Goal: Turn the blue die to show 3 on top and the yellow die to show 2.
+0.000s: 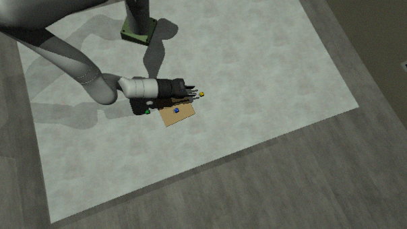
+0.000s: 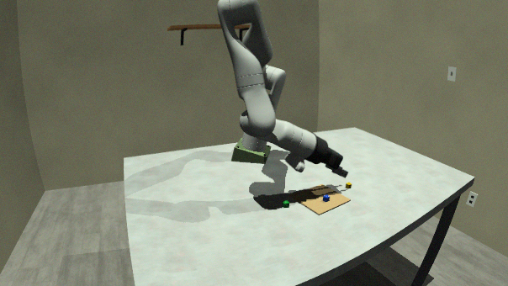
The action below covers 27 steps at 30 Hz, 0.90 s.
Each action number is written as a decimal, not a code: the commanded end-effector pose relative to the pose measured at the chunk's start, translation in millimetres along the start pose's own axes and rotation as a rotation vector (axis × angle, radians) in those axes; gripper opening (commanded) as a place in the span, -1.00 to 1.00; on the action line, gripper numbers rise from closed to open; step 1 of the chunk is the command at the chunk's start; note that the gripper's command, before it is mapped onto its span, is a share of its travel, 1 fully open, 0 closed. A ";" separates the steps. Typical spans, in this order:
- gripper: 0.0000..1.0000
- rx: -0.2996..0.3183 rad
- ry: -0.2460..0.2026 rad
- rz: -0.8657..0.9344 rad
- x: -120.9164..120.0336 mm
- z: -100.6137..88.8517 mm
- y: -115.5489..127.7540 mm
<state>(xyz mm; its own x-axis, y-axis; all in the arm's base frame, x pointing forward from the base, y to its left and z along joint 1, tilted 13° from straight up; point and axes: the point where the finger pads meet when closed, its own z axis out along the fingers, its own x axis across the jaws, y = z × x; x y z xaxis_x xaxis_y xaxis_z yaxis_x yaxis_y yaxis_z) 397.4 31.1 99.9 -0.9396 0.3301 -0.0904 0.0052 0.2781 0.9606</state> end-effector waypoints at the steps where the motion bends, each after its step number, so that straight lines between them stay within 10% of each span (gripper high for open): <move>1: 0.27 0.013 -0.008 -0.015 -3.5 -10.2 12.3; 27: 0.27 0.054 -0.008 -0.016 -3.1 -18.7 32.6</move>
<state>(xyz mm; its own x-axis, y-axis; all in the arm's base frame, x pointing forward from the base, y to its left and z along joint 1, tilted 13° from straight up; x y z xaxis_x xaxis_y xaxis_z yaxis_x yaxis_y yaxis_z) 394.0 21.6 133.8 -0.9362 0.3369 -0.1006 0.0119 0.3164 0.9486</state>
